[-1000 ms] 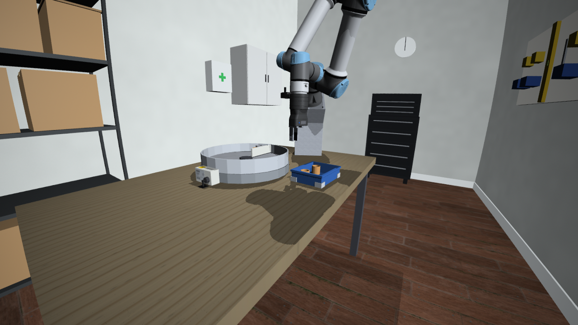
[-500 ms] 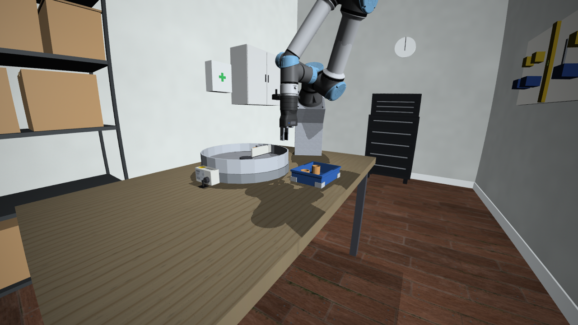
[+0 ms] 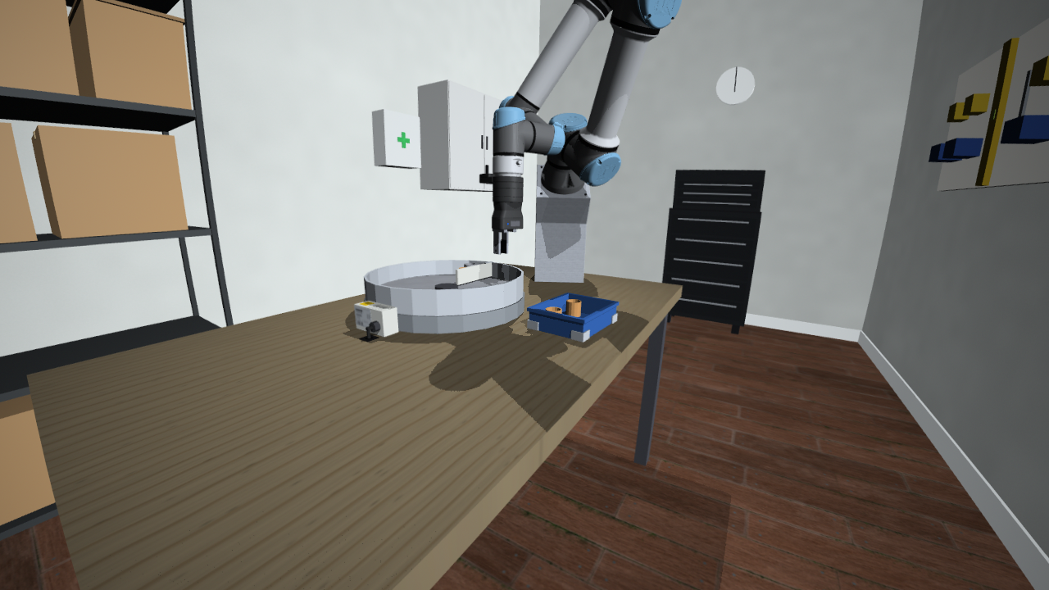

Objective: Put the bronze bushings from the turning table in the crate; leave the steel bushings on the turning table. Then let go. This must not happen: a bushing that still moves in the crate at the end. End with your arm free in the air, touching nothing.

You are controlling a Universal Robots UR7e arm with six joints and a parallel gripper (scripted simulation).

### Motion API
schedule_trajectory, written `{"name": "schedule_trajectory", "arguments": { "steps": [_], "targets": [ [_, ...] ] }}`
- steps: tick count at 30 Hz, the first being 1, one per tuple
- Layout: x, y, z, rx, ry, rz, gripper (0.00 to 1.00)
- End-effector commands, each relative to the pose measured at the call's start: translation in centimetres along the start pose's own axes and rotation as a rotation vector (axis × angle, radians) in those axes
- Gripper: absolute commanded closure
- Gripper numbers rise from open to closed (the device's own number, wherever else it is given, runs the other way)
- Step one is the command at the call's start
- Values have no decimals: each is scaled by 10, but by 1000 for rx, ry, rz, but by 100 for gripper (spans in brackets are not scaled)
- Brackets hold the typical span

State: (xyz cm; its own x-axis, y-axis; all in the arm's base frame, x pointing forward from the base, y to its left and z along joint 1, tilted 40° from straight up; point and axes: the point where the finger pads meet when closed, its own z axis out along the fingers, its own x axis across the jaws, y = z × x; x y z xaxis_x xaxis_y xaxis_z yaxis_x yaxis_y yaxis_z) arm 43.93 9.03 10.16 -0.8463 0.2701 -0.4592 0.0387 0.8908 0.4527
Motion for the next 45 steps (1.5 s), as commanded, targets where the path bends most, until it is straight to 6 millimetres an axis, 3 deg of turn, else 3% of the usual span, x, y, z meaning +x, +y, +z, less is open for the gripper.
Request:
{"name": "schedule_trajectory", "arguments": {
  "steps": [1, 5, 10, 22, 27, 39, 44, 45],
  "targets": [
    [-1, -1, 0, -3, -1, -3, 55],
    [-1, -1, 0, -3, -1, -3, 55],
    [-1, -60, 5, -2, 0, -2, 55],
    [-1, -60, 5, -2, 0, -2, 55],
    [-2, -119, 10, -2, 0, -1, 55],
    [-2, -119, 10, -2, 0, -1, 55],
    [-2, -179, 14, -1, 1, 0, 55],
    [-2, -179, 14, -1, 1, 0, 55]
  ]
}}
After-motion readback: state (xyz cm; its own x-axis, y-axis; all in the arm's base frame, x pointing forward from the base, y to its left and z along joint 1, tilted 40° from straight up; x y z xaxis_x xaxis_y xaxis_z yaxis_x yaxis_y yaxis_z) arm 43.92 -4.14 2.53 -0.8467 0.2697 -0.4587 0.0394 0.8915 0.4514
